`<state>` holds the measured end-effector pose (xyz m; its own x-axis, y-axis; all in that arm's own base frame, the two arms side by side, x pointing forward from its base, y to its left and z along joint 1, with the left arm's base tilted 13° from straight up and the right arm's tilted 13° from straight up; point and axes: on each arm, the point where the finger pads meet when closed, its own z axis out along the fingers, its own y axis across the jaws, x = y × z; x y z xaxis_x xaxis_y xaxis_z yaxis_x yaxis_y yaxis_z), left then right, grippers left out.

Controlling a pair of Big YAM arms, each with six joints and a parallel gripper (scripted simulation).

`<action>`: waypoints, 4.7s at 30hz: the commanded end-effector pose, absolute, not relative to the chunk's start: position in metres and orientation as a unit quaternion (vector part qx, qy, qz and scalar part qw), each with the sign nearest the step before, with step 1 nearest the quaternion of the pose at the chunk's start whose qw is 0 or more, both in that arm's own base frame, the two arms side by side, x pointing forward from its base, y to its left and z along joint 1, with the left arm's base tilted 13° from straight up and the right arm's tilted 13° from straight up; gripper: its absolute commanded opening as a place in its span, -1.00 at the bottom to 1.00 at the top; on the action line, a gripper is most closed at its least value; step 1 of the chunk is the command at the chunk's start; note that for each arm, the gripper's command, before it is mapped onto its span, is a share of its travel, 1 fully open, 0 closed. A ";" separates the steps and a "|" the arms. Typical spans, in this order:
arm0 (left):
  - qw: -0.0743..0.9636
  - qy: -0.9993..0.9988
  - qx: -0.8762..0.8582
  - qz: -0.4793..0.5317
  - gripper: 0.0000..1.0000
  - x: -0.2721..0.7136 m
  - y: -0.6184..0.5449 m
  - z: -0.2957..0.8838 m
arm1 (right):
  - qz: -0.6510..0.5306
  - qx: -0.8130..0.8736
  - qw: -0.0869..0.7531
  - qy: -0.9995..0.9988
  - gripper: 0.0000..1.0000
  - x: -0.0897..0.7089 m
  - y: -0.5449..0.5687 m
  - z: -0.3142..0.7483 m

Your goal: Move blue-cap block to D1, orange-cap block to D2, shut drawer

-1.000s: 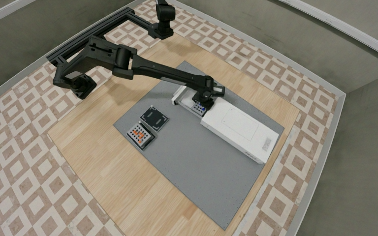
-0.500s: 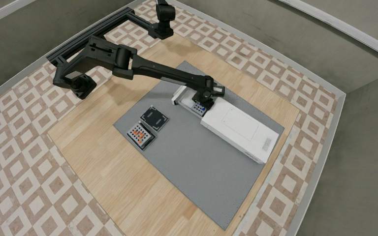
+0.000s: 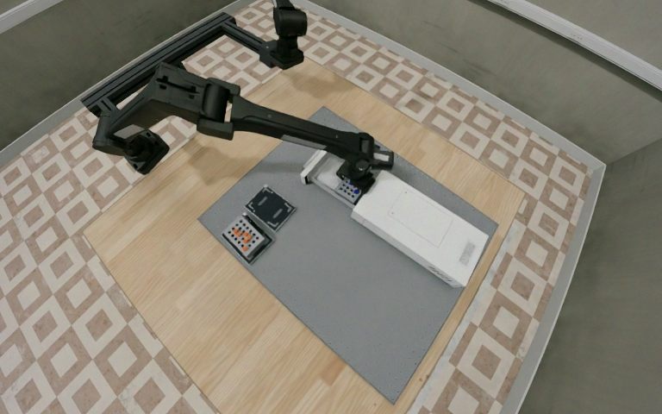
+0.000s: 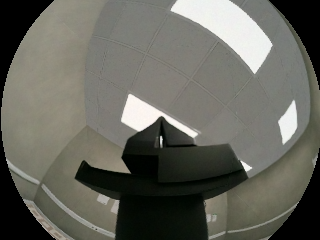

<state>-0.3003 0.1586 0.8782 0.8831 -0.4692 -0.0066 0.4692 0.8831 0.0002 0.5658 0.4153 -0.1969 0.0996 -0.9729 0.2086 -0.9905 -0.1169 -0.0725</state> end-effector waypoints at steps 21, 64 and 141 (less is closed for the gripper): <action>0.970 0.020 0.006 -0.243 -1.00 -0.279 0.148 0.886 | 0.107 0.739 0.016 -0.665 -1.00 0.587 0.432 -0.169; 0.970 0.020 0.006 -0.243 -1.00 -0.279 0.148 0.886 | 0.080 0.743 0.118 -0.654 -1.00 0.569 0.447 -0.105; 0.970 0.020 0.006 -0.243 -1.00 -0.279 0.148 0.886 | 0.062 0.719 0.166 -0.672 -1.00 0.544 0.448 -0.010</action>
